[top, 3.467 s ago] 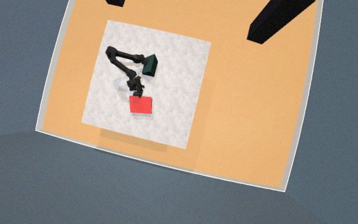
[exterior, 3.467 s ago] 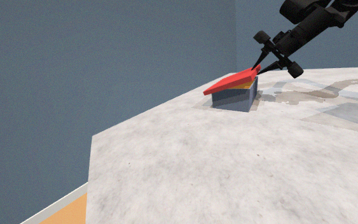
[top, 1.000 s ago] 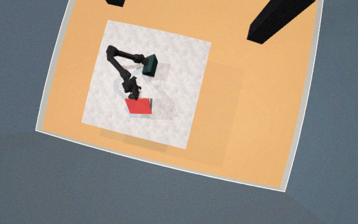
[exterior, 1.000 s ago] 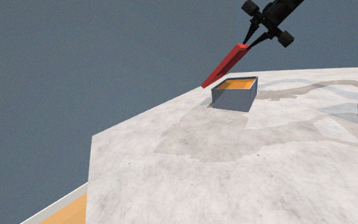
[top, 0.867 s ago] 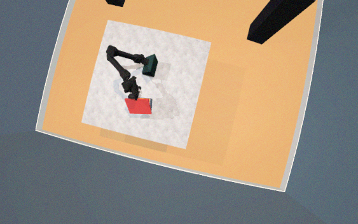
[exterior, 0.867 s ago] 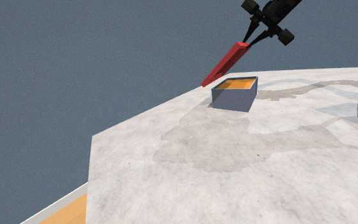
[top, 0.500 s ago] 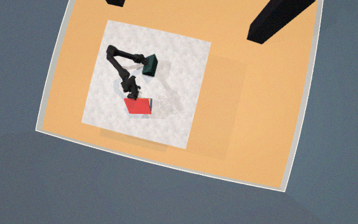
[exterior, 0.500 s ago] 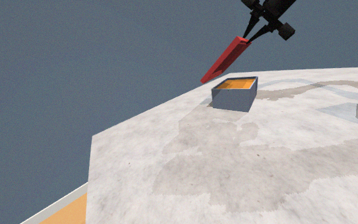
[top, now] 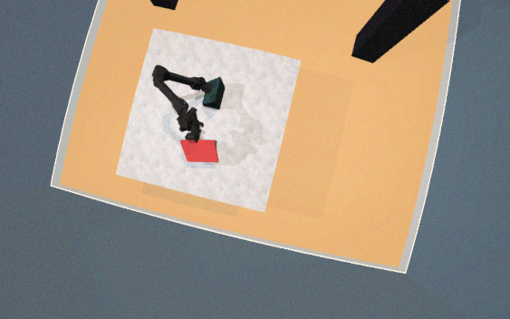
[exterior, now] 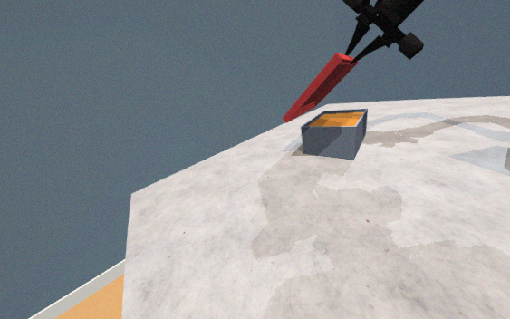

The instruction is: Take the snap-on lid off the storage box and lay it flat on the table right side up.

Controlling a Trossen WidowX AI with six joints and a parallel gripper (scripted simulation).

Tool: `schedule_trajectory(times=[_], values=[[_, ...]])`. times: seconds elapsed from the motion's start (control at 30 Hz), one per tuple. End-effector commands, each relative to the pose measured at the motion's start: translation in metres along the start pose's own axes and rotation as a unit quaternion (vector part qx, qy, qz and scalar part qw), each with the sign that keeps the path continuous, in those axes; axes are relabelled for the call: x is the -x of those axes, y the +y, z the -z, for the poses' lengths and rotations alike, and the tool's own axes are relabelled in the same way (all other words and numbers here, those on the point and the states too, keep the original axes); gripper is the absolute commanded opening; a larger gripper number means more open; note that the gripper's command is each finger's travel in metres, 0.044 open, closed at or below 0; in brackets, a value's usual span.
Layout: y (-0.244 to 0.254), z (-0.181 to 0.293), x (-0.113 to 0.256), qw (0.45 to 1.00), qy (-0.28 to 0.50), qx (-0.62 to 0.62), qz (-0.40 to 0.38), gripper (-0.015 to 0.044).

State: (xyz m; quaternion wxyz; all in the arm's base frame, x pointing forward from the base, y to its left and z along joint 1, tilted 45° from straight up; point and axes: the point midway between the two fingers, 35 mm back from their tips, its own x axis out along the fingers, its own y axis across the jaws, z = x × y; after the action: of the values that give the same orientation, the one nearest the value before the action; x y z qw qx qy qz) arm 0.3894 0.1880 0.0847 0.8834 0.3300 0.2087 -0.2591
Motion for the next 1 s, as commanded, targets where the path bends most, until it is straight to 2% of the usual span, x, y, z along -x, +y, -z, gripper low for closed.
schedule_trajectory(times=[0.0,0.97], values=[[0.001,0.009,0.003,1.000,0.000,-0.004,-0.004,0.0000],[-0.003,0.067,0.009,1.000,0.001,-0.006,-0.005,0.0000]])
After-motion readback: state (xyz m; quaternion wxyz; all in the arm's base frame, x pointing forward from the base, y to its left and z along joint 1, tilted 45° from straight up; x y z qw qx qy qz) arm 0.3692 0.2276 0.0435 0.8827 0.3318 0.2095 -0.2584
